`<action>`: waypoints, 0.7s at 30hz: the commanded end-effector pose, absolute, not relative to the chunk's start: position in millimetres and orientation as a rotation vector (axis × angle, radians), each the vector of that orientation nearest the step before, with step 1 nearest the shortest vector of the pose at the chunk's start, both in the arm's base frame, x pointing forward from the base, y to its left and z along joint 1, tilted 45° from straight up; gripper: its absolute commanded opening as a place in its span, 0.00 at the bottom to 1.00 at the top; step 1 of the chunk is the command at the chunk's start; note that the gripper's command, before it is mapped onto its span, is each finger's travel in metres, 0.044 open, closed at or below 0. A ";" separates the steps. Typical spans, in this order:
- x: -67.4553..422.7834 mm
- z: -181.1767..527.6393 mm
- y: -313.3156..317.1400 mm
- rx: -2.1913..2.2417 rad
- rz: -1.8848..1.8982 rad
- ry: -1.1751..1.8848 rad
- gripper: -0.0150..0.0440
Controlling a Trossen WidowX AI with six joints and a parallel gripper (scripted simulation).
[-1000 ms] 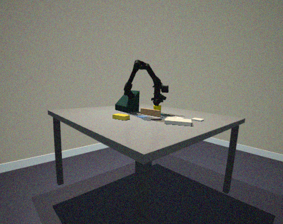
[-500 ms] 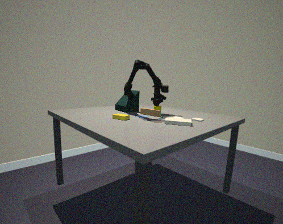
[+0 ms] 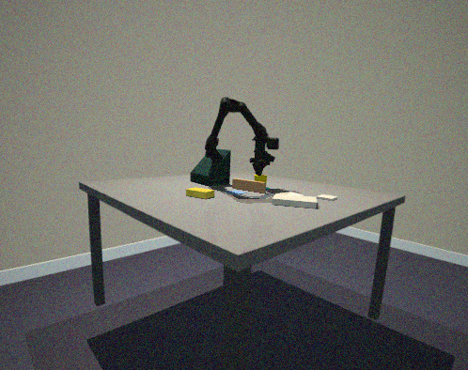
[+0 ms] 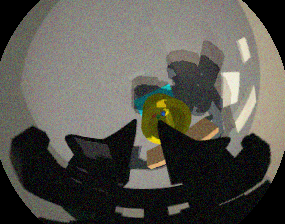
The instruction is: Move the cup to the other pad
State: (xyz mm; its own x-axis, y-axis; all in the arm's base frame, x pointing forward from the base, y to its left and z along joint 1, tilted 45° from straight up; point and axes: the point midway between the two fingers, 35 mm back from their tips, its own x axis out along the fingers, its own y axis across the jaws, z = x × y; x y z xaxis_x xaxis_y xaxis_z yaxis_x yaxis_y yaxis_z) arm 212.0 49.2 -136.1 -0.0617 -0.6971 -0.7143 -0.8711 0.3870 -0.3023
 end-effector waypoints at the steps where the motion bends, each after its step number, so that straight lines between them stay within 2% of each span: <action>1: 214.6 -130.5 56.5 -1.355 0.258 1.806 0.50; 16: 211.8 -113.2 69.9 -1.359 0.260 1.809 0.50; 21: 211.3 -116.3 66.8 -1.370 0.265 1.811 0.72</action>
State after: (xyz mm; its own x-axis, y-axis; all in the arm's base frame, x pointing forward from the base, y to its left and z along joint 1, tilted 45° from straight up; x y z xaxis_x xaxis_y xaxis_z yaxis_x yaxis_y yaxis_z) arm 211.4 67.2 -115.9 -0.0618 -0.6981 -0.7134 -0.8729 0.3844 -0.3006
